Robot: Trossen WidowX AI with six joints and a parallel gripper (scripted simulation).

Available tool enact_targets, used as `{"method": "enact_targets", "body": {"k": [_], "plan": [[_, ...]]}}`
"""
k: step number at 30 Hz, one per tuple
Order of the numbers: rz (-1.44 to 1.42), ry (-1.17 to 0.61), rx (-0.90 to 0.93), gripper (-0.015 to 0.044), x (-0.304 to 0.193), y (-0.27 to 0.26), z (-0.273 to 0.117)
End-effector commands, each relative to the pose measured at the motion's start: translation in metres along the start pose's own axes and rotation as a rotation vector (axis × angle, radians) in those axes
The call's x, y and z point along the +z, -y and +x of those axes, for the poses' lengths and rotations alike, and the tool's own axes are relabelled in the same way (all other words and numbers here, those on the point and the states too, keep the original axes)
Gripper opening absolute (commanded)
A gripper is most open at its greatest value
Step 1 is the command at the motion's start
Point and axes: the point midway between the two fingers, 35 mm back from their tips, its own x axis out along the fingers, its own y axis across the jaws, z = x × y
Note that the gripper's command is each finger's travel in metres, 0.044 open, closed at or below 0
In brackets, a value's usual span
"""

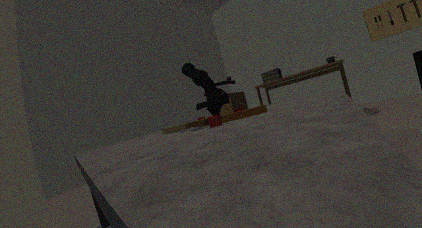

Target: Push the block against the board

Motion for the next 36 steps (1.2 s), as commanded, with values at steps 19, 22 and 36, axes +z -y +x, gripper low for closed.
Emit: {"method": "enact_targets", "body": {"k": [19,22,36], "plan": [[-0.006,-0.013,0.005,0.0,-0.03,0.001,0.003],[-0.006,-0.013,0.005,0.0,-0.034,0.001,0.003],[-0.007,-0.014,0.005,0.0,-0.051,0.004,0.002]]}}
